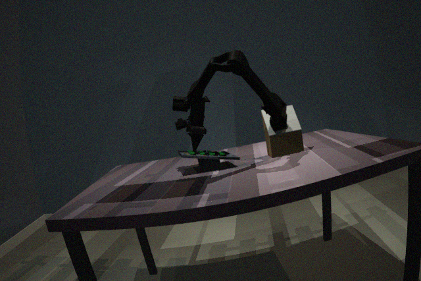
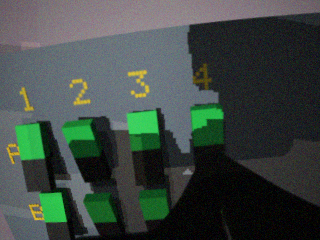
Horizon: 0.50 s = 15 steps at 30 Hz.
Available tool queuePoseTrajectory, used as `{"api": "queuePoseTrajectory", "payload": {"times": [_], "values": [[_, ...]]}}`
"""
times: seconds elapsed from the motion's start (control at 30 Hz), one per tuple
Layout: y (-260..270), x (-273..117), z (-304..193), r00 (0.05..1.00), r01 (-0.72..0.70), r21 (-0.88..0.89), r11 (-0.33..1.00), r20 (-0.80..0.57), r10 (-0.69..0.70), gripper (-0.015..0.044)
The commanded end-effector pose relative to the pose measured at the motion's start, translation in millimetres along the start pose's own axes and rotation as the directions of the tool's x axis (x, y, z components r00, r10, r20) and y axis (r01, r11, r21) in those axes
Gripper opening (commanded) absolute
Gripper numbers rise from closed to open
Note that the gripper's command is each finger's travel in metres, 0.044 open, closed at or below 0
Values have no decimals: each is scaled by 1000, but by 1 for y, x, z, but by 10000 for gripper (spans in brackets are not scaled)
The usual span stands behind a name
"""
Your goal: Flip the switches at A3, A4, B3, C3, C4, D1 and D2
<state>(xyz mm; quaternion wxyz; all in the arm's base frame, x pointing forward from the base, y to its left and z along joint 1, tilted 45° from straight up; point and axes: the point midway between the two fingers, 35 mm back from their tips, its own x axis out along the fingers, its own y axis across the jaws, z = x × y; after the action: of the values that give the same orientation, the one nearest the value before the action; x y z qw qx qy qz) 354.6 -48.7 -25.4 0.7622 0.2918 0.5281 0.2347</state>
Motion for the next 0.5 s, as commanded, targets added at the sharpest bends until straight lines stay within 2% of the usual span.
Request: {"api": "queuePoseTrajectory", "payload": {"times": [0.0,0.1,0.23,0.47], "values": [[1,1,0,1000,-5,2,1000,1,5,0],[-1,-10,1,1000,2,0,1000,-5,-2,0],[0,-61,3,1000,-1,2,1000,-26,1,0],[14,-65,-8,1000,-2,3,1000,-28,2,0]]}}
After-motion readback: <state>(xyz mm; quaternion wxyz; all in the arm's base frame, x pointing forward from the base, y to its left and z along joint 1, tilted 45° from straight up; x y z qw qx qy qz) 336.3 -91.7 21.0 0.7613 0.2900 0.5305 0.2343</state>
